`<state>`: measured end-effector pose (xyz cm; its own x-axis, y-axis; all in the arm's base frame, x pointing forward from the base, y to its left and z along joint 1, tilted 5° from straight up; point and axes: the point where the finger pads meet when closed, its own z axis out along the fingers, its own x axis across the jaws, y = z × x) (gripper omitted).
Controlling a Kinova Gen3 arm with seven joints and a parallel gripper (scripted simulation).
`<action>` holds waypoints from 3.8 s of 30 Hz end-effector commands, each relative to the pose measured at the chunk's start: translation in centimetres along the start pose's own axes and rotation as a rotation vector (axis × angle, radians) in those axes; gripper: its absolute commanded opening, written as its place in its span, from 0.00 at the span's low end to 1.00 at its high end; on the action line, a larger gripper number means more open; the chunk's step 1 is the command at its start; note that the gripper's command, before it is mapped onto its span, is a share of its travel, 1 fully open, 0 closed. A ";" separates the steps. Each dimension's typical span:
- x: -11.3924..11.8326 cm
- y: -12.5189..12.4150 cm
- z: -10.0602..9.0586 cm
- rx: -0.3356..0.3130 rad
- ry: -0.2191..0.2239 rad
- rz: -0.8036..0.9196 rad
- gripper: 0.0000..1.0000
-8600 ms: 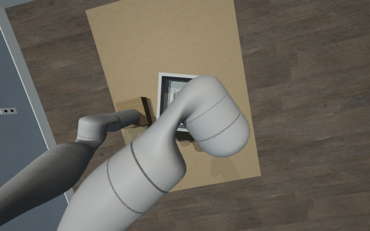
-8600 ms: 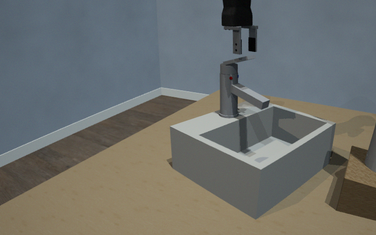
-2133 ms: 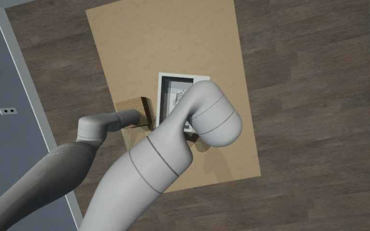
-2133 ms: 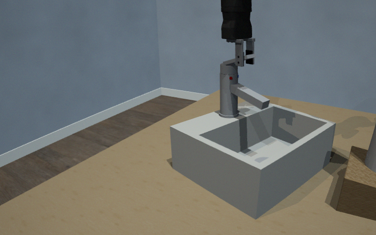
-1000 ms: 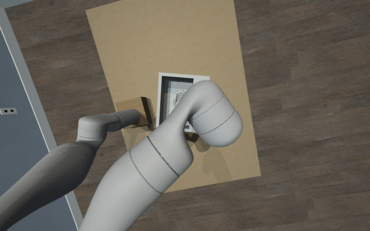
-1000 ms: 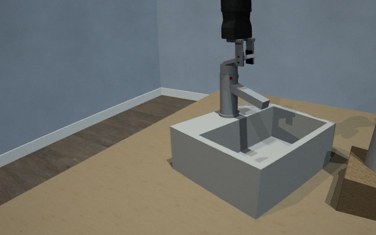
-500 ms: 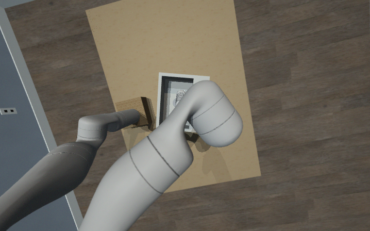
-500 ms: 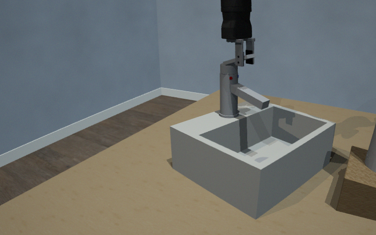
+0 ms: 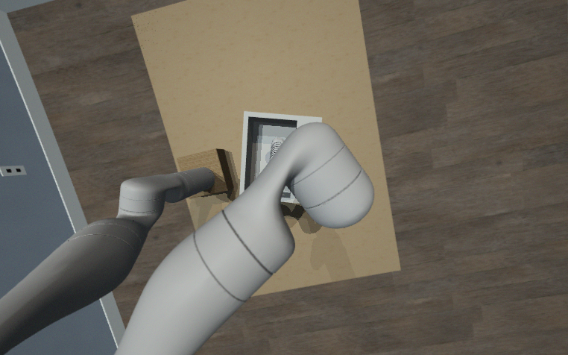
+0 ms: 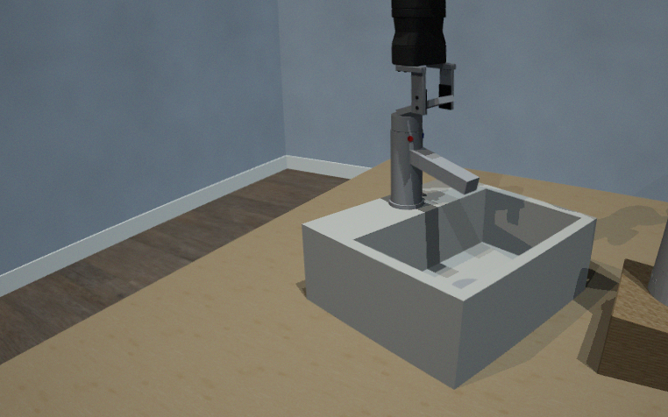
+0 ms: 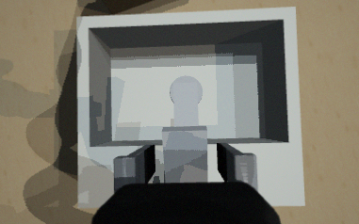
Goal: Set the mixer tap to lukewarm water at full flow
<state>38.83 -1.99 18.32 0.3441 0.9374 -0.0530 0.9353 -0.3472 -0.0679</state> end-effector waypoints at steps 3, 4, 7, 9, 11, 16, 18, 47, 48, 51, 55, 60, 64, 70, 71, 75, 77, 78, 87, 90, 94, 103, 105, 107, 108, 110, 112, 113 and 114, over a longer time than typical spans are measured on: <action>0.0 0.0 -0.1 -0.002 0.000 0.000 1.00; 0.0 0.0 -0.1 -0.002 0.000 0.000 1.00; 0.0 0.0 -0.1 -0.002 0.000 0.000 1.00; 0.0 0.0 -0.1 -0.002 0.000 0.000 1.00; 0.0 0.0 -0.1 -0.002 0.000 0.000 1.00; 0.0 0.0 -0.1 -0.002 0.000 0.000 1.00; 0.0 0.0 -0.1 -0.002 0.000 0.000 1.00; 0.0 0.0 -0.1 -0.002 0.000 0.000 1.00; 0.0 0.0 -0.1 -0.002 0.000 0.000 1.00; 0.0 0.0 -0.1 -0.002 0.000 0.000 1.00; 0.0 0.0 -0.1 -0.002 0.000 0.000 1.00; 0.0 0.0 -0.2 -0.002 0.000 0.000 1.00; 0.0 0.0 -0.6 -0.002 0.000 0.000 1.00; 0.0 0.0 -1.4 -0.002 0.000 0.000 1.00; 0.0 0.0 -1.6 -0.002 0.000 0.000 1.00; 0.0 0.0 -2.6 -0.002 0.000 0.000 1.00; 0.0 0.0 -3.2 -0.002 0.000 0.000 1.00; 0.0 0.0 -3.5 -0.002 0.000 0.000 1.00; 0.0 0.0 -5.4 -0.002 0.000 0.000 1.00; 0.0 0.0 -6.1 -0.002 0.000 0.000 1.00; 0.0 0.0 -6.7 -0.002 0.000 0.000 1.00; 0.0 0.0 -7.1 -0.002 0.000 0.000 1.00; 0.0 0.0 -7.1 -0.002 0.000 0.000 1.00; 0.0 0.0 -7.1 -0.002 0.000 0.000 0.00; 0.0 0.0 -7.1 -0.002 0.000 0.000 0.00; 0.0 0.0 -7.1 -0.002 0.000 0.000 0.00; 0.0 0.0 -7.1 -0.002 0.000 0.000 0.00; 0.0 0.0 -7.1 -0.002 0.000 0.000 0.00; 0.0 0.0 -7.1 -0.002 0.000 0.000 0.00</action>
<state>39.40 -1.81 25.30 0.3442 0.9374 -0.0531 0.9353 -0.3472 -0.0678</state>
